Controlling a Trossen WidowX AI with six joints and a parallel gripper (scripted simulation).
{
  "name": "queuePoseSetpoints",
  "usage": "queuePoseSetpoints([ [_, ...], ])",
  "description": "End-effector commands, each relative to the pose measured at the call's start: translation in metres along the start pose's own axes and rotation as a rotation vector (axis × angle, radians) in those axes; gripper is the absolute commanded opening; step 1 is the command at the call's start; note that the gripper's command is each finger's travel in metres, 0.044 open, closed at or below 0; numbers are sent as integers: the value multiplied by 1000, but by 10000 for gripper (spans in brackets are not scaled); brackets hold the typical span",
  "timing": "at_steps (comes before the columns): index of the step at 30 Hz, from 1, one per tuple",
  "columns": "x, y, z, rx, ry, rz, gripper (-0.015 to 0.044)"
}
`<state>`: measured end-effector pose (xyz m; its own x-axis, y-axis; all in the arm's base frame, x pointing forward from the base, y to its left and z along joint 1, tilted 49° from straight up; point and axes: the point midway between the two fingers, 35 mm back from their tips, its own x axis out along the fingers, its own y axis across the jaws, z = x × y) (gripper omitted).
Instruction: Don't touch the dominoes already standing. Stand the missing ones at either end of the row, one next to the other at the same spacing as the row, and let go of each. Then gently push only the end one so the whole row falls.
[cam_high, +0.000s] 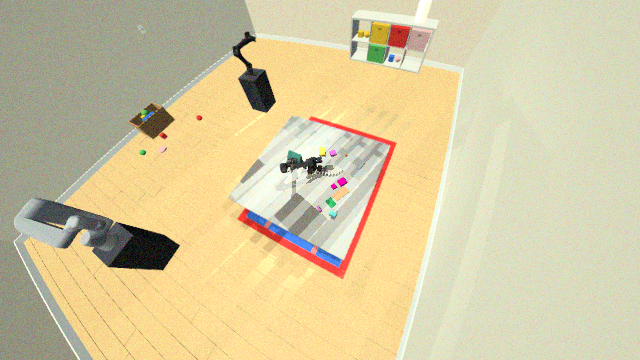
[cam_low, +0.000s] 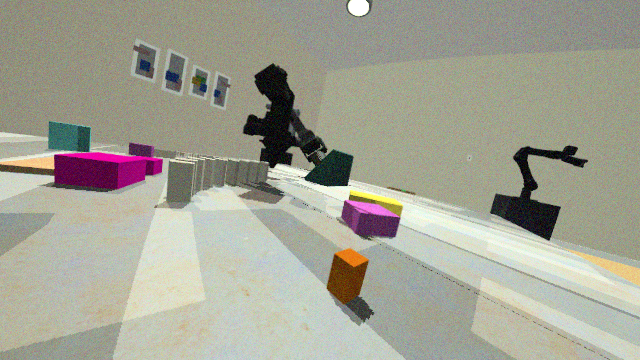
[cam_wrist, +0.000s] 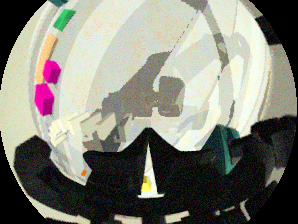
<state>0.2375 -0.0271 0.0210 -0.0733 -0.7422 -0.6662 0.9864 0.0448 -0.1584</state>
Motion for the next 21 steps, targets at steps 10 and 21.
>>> queuePoseSetpoints([
  [10, 19, 2, 1, -10, -10, -5, 0],
  [21, 18, 20, 1, -10, -9, -5, 0],
])
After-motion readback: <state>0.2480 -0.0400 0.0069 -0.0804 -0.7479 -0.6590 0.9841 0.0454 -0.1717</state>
